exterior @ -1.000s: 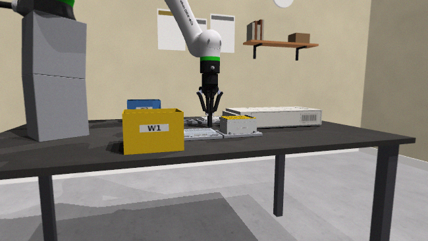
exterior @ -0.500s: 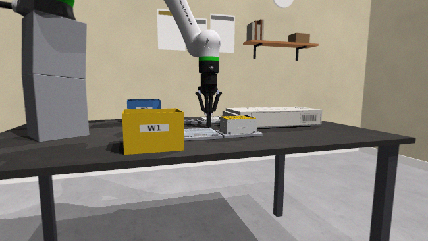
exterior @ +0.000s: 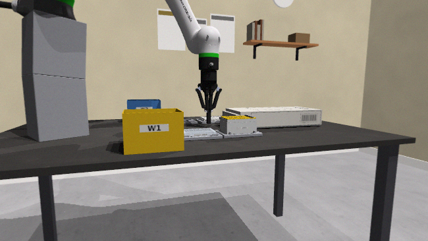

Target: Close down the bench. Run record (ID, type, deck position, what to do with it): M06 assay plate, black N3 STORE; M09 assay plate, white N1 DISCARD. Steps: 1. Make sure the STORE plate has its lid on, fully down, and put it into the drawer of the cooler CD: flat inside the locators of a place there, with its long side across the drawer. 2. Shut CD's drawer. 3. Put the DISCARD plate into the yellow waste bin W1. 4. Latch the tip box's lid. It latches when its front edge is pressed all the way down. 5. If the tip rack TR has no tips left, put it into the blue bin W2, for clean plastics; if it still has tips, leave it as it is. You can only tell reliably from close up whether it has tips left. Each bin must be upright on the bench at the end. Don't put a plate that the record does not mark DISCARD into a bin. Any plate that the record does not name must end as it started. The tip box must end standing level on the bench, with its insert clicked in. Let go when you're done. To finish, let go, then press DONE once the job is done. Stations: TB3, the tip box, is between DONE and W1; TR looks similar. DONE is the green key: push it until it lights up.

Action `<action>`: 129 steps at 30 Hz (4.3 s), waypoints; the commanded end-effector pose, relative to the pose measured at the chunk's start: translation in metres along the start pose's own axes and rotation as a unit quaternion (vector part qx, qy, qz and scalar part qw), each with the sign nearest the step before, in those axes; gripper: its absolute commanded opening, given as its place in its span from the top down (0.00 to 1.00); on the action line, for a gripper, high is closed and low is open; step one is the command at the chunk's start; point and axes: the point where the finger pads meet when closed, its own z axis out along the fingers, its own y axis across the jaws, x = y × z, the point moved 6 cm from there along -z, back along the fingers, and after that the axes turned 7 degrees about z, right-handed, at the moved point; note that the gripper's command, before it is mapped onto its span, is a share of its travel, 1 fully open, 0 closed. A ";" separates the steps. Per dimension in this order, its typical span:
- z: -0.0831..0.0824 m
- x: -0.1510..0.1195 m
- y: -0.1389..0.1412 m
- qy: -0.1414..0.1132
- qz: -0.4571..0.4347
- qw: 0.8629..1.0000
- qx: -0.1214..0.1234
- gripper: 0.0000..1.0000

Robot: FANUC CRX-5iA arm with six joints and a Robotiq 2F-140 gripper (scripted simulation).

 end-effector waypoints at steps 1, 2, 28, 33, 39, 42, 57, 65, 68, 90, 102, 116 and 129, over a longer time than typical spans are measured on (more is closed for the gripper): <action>-0.006 0.000 0.001 0.000 0.000 1.000 -0.001 0.90; -0.007 0.000 0.001 0.000 0.000 1.000 -0.001 0.90; -0.037 0.000 0.001 0.000 0.000 1.000 -0.001 0.90; -0.043 0.000 0.001 0.000 0.000 1.000 -0.001 0.90; -0.049 0.000 0.001 0.000 0.000 1.000 -0.001 0.90; -0.053 0.000 0.001 0.000 0.000 1.000 -0.001 0.90; -0.070 0.000 0.001 0.000 0.000 1.000 -0.001 0.90; -0.081 0.000 0.001 0.000 0.000 1.000 -0.001 0.90; -0.085 0.000 0.001 0.000 0.000 1.000 -0.001 0.90; -0.097 0.008 0.003 0.000 0.033 0.999 -0.001 0.30; -0.101 0.054 0.015 0.000 0.231 0.973 -0.001 0.30; -0.105 0.101 0.027 0.001 0.420 0.908 -0.001 0.30; -0.108 0.143 0.038 0.001 0.578 0.816 -0.001 0.30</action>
